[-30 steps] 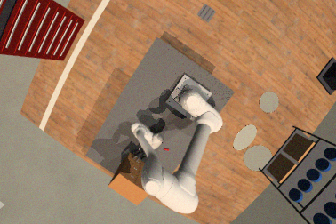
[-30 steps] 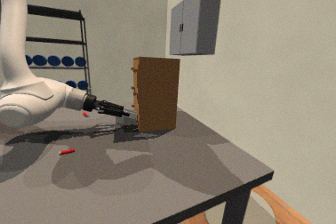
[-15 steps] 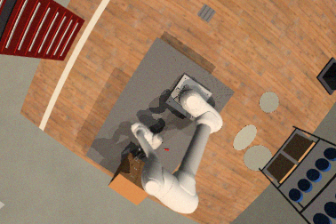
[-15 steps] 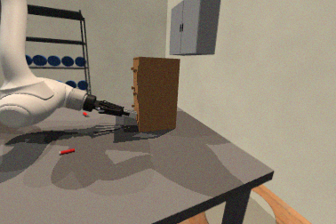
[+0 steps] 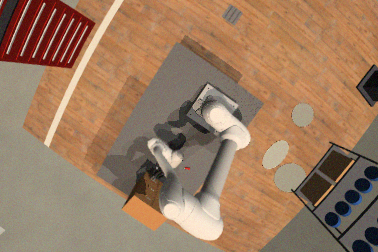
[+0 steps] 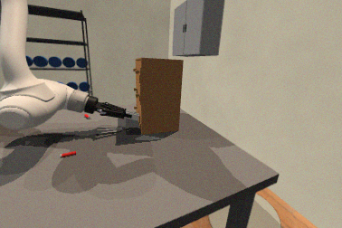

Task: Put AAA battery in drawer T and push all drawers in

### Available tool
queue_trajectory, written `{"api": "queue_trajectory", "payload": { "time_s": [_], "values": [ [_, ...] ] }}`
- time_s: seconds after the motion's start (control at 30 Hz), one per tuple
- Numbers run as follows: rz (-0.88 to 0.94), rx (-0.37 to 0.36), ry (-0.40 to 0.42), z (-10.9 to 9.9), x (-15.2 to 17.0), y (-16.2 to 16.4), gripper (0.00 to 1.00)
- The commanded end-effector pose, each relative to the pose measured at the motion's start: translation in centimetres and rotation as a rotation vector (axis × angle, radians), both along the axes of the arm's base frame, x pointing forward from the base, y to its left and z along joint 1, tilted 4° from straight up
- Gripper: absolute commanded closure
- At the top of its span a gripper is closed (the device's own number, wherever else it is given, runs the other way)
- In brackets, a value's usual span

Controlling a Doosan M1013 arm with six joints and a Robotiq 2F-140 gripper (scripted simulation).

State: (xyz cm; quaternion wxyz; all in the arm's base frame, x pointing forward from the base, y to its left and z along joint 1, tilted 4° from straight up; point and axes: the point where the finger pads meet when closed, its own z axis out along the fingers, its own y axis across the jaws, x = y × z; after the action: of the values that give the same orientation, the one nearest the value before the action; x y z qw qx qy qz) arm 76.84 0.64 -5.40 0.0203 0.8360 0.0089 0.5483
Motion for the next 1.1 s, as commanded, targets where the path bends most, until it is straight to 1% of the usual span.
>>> {"api": "queue_trajectory", "payload": {
  "time_s": [0.0,0.53,1.07],
  "values": [
    [0.002,-0.003,0.002,-0.1,0.3,0.1,0.92],
    [0.002,-0.003,0.002,-0.1,0.1,0.1,0.92],
    [0.002,-0.003,0.002,0.0,-1.0,0.1,0.92]
  ]
}}
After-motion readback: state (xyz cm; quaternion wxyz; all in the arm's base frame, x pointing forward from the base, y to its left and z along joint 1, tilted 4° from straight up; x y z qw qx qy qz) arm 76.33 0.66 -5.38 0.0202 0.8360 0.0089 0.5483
